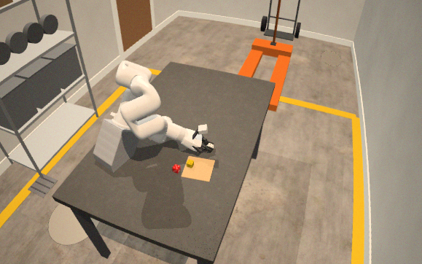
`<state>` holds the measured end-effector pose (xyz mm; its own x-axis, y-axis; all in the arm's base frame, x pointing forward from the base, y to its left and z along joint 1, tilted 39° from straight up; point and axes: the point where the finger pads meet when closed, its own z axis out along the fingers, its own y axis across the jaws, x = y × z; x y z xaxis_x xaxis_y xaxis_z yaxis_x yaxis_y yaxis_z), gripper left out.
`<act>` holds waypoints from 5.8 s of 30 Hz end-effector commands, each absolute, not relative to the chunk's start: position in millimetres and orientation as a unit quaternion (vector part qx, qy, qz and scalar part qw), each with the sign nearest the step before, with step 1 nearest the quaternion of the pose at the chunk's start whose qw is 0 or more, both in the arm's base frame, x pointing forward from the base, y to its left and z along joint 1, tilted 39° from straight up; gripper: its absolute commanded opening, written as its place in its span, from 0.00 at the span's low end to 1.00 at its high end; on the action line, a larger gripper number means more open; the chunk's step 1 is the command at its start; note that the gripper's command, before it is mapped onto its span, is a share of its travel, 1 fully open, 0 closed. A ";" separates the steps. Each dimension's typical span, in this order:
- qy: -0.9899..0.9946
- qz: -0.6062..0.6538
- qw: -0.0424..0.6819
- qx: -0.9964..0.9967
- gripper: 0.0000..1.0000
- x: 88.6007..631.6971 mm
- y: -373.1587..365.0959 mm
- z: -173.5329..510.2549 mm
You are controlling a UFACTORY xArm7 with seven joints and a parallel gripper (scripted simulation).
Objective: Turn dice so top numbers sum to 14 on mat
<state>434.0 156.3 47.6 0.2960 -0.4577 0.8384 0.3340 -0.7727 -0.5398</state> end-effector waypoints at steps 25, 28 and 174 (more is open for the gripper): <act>0.042 -0.593 0.334 -0.732 0.27 434.6 156.9 46.9; 0.042 -0.593 0.334 -0.732 0.27 434.6 156.9 46.9; -0.026 -0.431 0.336 -0.837 0.47 396.4 95.6 111.6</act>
